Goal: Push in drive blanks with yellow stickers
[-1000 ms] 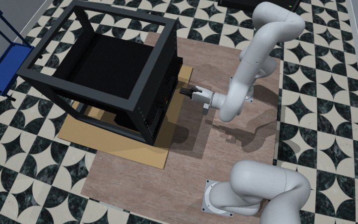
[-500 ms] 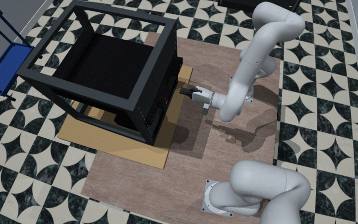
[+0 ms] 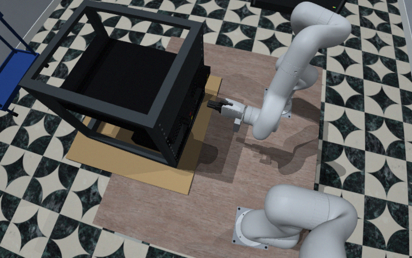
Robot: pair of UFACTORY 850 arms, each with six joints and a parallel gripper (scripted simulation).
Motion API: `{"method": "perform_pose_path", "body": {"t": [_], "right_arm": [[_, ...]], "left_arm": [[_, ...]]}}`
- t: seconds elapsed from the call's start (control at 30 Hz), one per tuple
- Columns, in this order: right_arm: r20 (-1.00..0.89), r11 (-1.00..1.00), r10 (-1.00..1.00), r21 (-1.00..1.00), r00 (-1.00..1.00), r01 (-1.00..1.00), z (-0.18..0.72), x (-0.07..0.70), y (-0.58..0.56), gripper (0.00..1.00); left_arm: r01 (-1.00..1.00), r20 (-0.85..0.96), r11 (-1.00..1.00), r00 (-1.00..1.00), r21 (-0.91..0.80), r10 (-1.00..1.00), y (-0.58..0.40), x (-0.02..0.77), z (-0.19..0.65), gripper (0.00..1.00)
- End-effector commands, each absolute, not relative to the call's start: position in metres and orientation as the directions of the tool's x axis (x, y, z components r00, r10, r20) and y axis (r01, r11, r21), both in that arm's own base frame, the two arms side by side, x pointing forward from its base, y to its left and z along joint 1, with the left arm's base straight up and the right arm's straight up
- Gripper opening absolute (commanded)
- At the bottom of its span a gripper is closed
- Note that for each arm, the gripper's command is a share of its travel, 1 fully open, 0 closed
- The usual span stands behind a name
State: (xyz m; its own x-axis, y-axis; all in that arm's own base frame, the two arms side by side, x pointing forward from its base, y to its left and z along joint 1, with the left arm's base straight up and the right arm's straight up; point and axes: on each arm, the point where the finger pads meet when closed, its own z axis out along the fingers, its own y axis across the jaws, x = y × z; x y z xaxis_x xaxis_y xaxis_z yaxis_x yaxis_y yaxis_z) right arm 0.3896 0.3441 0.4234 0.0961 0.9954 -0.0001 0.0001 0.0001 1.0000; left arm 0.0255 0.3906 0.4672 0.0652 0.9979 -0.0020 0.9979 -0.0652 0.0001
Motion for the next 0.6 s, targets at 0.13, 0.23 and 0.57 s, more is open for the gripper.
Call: {"method": "perform_pose_path", "body": {"t": [0.13, 0.23, 0.57], "right_arm": [[0.002, -0.002, 0.995, 1.0, 0.097, -0.002, 0.419, 0.388, 0.33, 0.0], [0.002, -0.002, 0.995, 1.0, 0.097, -0.002, 0.414, 0.387, 0.32, 0.0], [0.002, -0.001, 0.995, 1.0, 0.096, -0.002, 0.398, 0.383, 0.281, 0.0]], "left_arm": [[0.998, 0.0, -0.065, 0.065, 0.0, 0.998, 0.391, 0.026, 0.468, 1.0], [0.998, 0.0, -0.065, 0.065, 0.0, 0.998, 0.391, 0.026, 0.468, 1.0], [0.998, 0.0, -0.065, 0.065, 0.0, 0.998, 0.391, 0.026, 0.468, 1.0]]}}
